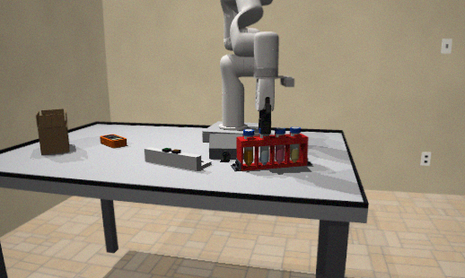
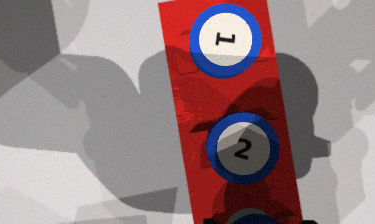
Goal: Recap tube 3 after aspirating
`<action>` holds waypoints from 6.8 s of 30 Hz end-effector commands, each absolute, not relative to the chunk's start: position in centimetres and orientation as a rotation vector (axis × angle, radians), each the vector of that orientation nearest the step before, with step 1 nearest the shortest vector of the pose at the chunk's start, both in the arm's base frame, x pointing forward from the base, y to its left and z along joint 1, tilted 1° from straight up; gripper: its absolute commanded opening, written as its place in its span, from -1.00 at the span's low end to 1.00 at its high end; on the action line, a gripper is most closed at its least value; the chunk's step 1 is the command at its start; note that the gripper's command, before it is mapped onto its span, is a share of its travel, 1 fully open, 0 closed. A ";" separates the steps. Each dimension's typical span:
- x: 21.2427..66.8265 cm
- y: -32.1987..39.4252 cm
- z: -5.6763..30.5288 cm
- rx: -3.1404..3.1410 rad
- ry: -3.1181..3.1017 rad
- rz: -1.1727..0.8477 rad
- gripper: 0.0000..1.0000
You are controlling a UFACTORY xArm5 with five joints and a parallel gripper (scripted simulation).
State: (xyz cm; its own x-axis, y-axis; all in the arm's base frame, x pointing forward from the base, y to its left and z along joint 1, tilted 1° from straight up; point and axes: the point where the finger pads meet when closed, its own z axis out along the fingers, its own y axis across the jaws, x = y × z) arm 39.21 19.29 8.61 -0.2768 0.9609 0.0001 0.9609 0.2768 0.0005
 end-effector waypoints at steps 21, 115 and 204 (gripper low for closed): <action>39.4 19.4 8.8 1.880 2.526 0.019 -1.00; 39.4 13.6 13.0 0.846 3.028 0.021 -1.00; 39.7 -11.7 -0.2 0.469 3.107 0.016 -1.00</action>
State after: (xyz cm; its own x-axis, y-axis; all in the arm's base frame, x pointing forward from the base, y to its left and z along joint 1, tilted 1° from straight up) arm 39.53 -11.68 -0.23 -0.9554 0.2952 0.0053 0.2952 0.9554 -0.0001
